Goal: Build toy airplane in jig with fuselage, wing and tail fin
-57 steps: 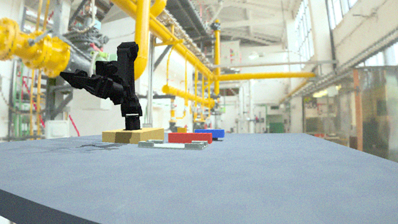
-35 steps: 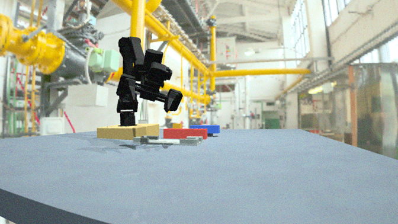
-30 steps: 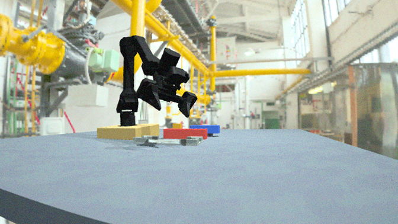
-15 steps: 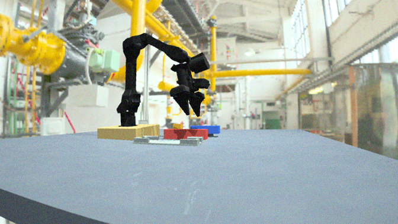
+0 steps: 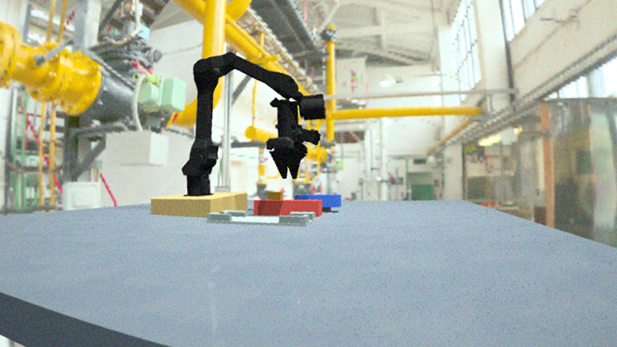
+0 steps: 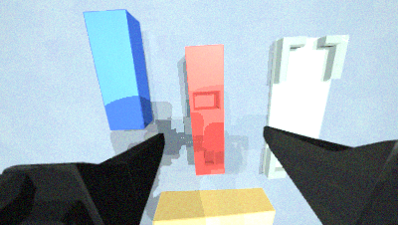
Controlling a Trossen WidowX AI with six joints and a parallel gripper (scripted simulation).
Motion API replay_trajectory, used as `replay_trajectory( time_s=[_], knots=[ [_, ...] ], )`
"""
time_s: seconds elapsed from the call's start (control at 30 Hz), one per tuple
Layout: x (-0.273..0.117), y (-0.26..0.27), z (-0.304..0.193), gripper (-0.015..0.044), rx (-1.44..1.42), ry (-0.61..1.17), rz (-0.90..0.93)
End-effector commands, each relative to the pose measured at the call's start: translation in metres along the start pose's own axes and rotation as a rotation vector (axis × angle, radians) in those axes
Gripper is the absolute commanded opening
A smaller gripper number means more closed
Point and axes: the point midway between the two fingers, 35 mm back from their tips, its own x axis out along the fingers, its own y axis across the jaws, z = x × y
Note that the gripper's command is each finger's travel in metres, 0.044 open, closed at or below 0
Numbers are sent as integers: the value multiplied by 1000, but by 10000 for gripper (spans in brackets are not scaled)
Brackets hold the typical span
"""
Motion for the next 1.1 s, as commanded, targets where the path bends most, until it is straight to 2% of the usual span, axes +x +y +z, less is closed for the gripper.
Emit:
replay_trajectory(
  time_s=[0.0,1.07],
  knots=[
    [26,1,-6,440,-2,24,2],
    [79,1,-7,440,-2,24,2]
  ],
)
